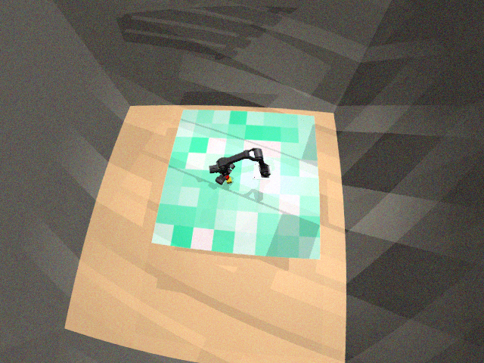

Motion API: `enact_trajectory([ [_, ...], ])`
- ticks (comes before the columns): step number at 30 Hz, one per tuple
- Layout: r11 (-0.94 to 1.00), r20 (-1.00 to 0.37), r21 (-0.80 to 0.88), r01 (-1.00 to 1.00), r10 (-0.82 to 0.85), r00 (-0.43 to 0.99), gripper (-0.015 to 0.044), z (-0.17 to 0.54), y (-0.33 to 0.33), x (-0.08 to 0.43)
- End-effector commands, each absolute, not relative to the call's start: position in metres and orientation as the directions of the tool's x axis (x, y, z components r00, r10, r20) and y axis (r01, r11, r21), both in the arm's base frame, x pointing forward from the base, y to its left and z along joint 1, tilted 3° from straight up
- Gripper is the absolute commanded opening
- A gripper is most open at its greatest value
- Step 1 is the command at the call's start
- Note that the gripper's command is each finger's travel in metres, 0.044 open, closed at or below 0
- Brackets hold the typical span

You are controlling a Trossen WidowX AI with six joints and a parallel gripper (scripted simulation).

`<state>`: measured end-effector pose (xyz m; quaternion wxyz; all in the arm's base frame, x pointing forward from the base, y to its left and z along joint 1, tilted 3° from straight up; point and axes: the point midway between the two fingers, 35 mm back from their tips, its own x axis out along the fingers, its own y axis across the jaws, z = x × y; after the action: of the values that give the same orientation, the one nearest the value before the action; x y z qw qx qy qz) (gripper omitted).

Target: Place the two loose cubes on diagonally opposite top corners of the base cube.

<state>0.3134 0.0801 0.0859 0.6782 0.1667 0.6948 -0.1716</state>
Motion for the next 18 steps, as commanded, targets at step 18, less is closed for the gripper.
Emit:
enact_trajectory([
  [18,0.887,-1.0,-0.01,0.461,0.003,-0.028,0.0105,0.0824,0.0806,0.3134],
])
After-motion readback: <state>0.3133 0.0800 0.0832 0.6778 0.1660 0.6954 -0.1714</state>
